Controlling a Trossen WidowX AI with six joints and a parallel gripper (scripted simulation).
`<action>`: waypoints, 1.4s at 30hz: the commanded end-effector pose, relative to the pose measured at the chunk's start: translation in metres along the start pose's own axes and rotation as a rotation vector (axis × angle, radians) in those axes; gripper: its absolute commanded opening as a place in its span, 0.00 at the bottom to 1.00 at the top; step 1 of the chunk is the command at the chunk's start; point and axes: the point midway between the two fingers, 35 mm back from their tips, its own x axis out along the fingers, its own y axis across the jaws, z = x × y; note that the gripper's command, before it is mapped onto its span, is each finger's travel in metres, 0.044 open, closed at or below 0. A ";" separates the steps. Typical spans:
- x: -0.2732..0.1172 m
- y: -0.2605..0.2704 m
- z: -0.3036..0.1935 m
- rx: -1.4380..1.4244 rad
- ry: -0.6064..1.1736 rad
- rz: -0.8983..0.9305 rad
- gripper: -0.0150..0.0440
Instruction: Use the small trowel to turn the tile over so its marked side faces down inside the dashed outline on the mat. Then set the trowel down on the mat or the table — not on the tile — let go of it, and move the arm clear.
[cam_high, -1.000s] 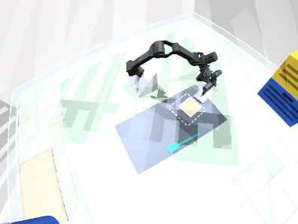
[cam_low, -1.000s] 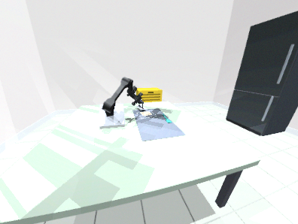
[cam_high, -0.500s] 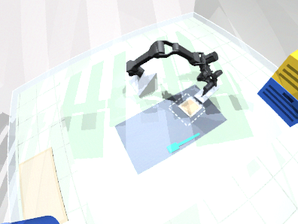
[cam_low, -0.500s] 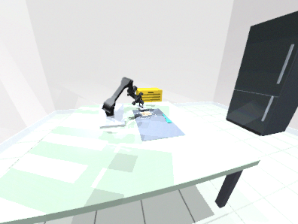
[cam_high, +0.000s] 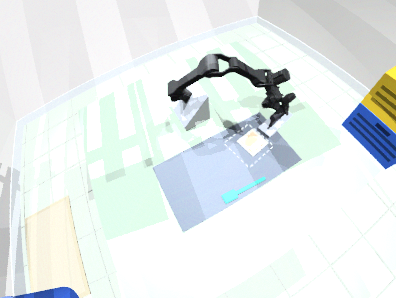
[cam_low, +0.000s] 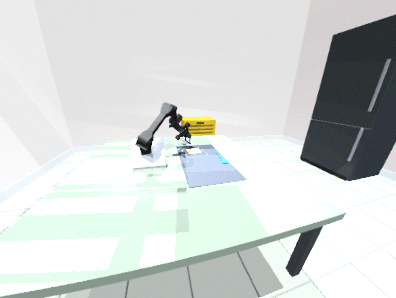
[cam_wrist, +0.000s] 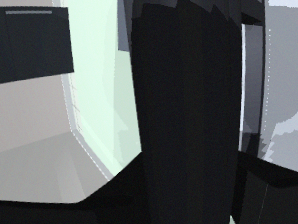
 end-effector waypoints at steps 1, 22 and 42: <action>-0.003 0.007 -0.001 0.013 -0.001 0.015 0.25; 0.017 -0.015 -0.001 0.013 -0.001 0.015 0.25; 0.024 -0.023 0.016 0.011 -0.003 0.015 0.25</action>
